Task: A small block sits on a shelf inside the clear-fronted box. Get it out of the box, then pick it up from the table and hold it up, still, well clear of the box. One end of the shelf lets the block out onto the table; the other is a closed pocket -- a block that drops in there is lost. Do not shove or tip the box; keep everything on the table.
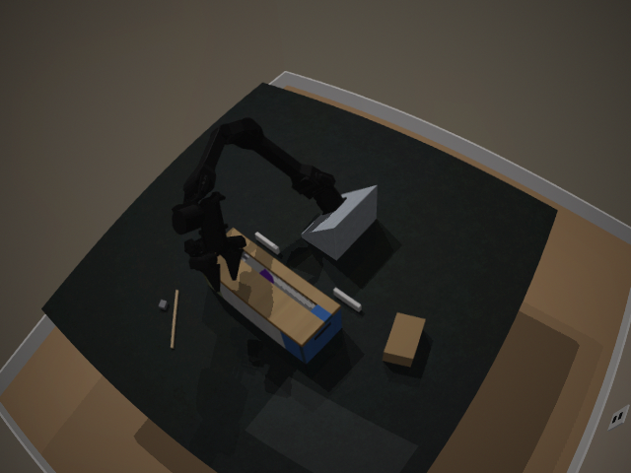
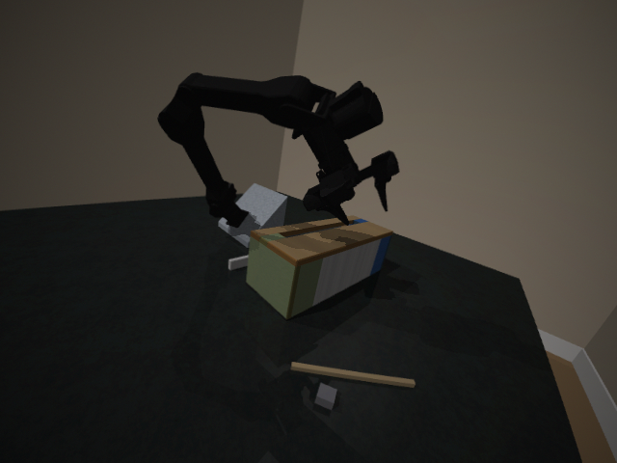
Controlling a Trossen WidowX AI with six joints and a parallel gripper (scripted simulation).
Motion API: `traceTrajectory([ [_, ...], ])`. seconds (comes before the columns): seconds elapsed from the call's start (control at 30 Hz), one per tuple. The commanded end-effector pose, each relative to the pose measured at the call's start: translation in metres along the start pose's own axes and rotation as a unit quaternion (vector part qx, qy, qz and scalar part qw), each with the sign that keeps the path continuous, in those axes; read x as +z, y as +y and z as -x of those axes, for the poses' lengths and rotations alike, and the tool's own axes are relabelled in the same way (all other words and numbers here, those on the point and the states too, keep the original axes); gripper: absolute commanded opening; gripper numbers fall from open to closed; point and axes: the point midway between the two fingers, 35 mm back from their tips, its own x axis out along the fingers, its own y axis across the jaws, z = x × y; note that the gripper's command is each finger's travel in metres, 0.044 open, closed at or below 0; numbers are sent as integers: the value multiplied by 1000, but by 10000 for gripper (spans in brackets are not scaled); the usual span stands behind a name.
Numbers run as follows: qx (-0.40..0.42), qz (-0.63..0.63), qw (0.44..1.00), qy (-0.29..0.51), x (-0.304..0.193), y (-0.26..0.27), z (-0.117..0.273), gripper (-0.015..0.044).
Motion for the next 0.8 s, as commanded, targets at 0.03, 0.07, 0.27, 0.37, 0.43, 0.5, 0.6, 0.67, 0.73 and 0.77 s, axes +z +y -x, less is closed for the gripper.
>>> traceTrajectory([
  [0.03,-135,-143,980,-9,-32,-78,23,400],
  [0.07,-149,-158,976,-14,-34,-86,26,400],
  [0.27,-227,-240,942,-59,-45,-136,48,400],
  [0.37,-238,-251,936,-69,-46,-144,52,400],
  [0.43,-238,-251,936,-69,-46,-144,52,400],
  [0.5,-238,-251,936,-69,-46,-144,52,400],
  [0.6,-238,-251,936,-69,-46,-144,52,400],
  [0.67,-238,-251,936,-69,-46,-144,52,400],
  [0.73,-238,-251,936,-69,-46,-144,51,400],
  [0.77,-238,-251,936,-69,-46,-144,51,400],
])
